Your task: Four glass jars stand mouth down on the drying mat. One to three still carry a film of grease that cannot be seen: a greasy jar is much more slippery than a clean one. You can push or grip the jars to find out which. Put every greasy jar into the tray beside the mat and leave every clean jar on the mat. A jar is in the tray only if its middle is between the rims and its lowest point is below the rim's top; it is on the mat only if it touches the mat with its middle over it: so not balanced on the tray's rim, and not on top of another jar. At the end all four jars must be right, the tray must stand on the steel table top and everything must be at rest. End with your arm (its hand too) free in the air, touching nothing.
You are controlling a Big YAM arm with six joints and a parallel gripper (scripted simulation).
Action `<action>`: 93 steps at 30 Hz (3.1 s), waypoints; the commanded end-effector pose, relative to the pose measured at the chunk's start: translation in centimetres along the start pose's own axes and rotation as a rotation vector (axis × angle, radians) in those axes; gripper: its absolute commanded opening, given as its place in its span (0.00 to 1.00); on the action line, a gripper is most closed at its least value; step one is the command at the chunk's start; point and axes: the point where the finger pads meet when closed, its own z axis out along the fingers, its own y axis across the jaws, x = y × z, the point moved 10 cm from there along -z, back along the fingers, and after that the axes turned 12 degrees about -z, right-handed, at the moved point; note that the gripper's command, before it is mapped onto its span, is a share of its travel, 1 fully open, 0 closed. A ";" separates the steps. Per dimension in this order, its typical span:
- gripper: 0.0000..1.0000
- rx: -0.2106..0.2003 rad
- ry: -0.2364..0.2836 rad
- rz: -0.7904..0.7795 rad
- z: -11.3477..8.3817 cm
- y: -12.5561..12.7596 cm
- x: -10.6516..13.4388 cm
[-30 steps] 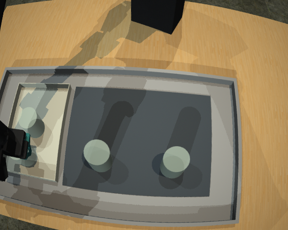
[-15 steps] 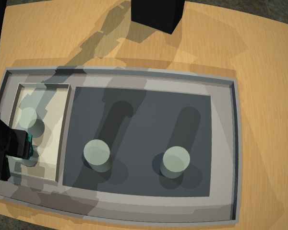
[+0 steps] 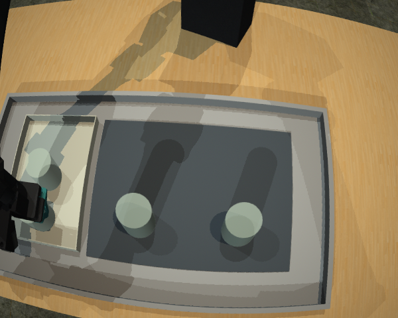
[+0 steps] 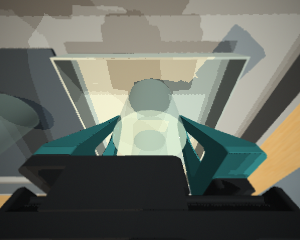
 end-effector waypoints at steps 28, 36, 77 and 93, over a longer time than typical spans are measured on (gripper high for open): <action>1.00 0.015 -0.028 -0.006 -1.2 -0.4 -1.8; 1.00 0.015 -0.028 -0.006 -3.6 -0.3 -1.8; 1.00 0.015 -0.028 -0.006 -8.6 -0.3 -1.6; 1.00 0.015 -0.028 -0.006 -9.3 -0.2 -0.4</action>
